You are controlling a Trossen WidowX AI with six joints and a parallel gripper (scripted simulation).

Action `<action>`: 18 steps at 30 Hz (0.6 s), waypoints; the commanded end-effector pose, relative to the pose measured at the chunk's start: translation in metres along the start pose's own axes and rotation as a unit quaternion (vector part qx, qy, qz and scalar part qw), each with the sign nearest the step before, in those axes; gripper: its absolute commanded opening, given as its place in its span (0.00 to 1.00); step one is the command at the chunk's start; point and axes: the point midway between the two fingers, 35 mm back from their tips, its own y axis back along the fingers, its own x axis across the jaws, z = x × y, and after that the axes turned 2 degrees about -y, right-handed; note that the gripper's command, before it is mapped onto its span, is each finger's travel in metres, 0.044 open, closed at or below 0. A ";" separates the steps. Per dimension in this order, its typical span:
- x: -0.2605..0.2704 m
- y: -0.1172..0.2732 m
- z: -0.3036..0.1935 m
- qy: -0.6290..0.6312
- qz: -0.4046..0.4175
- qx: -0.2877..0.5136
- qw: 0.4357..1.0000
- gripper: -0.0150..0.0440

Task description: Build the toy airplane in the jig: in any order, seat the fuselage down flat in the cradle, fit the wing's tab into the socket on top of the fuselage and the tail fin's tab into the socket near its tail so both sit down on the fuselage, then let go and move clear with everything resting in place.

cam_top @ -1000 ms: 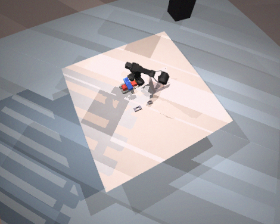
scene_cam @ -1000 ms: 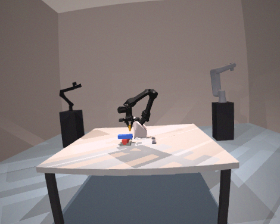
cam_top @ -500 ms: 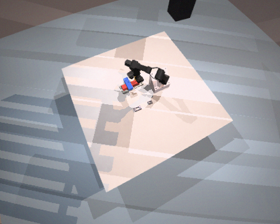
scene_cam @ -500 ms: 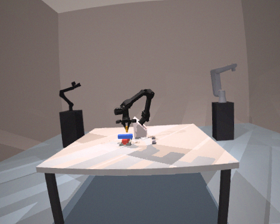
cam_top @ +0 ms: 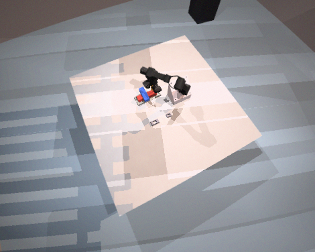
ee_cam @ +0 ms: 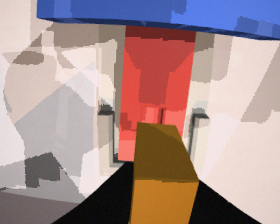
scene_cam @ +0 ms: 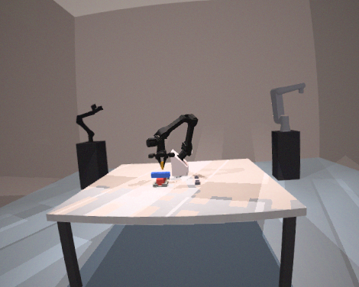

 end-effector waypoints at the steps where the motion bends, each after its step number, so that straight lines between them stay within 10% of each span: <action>1: -0.002 0.001 0.001 0.004 -0.003 0.000 1.000 0.36; 18: -0.004 -0.005 0.002 0.004 -0.004 0.000 1.000 0.36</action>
